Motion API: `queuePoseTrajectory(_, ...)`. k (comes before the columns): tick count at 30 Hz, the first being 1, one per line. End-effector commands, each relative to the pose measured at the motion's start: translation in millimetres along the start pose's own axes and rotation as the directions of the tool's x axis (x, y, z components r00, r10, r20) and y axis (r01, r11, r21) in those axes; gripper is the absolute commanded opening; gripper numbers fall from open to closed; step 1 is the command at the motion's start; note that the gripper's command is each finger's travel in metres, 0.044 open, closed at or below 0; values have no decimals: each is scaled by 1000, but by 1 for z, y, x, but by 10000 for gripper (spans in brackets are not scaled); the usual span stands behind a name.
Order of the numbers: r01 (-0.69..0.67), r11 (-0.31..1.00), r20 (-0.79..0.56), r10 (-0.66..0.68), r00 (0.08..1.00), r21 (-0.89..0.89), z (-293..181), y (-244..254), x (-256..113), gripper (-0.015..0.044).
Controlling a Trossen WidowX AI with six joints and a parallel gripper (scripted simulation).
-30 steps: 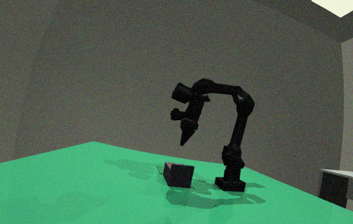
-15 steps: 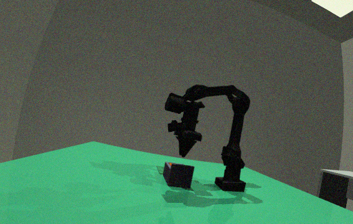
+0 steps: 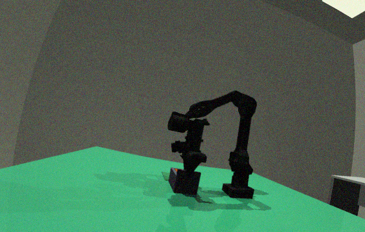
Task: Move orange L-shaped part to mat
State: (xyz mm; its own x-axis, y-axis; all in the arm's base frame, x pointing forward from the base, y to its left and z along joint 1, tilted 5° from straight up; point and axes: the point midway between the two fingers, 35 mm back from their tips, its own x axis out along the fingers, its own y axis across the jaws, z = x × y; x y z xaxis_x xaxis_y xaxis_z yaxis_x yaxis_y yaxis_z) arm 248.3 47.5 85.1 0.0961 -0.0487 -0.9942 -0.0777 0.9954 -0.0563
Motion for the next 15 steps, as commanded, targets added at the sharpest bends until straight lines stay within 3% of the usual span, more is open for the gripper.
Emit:
queuePoseTrajectory(1,-3,1000,-9,3,1000,-6,-1,1,8,180)
queuePoseTrajectory(15,-3,1000,-9,3,1000,-6,-2,1,31,180)
